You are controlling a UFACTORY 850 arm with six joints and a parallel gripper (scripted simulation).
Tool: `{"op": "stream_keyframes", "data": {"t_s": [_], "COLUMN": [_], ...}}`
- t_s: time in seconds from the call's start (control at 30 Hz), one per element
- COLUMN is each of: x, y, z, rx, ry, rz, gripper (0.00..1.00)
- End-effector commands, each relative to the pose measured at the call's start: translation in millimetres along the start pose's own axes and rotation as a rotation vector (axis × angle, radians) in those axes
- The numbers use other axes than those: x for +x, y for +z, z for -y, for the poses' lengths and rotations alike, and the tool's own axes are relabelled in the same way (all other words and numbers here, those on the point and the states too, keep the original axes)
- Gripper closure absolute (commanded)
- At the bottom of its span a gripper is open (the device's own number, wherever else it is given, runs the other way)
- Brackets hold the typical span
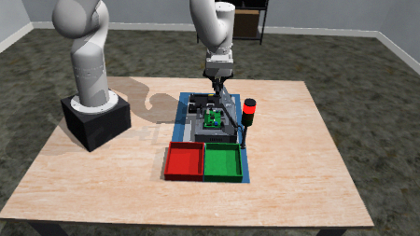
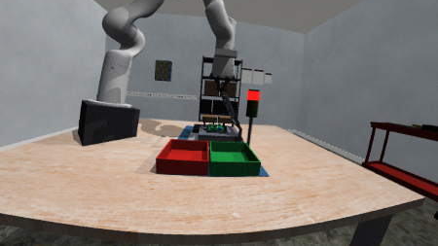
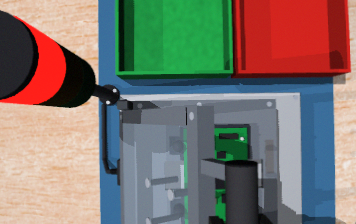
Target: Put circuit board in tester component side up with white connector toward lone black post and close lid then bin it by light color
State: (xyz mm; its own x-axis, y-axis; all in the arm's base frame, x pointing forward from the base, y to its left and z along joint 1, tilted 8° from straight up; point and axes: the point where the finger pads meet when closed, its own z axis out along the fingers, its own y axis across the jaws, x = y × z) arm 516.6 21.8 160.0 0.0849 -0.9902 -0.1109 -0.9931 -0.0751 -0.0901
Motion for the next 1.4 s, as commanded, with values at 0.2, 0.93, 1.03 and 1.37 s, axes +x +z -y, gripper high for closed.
{"op": "stream_keyframes", "data": {"t_s": [0.2,0.93,1.03,1.37], "x": [0.1,0.0,0.0,0.0], "y": [-7.2,-23.2,-23.3,-23.3], "z": [13.2,61.3,61.6,61.6], "rx": [0.003,0.003,0.003,0.003], "ry": [0.000,0.000,0.000,0.000], "rz": [0.000,0.000,0.000,0.000], "gripper": [1.00,1.00,1.00,0.72]}}
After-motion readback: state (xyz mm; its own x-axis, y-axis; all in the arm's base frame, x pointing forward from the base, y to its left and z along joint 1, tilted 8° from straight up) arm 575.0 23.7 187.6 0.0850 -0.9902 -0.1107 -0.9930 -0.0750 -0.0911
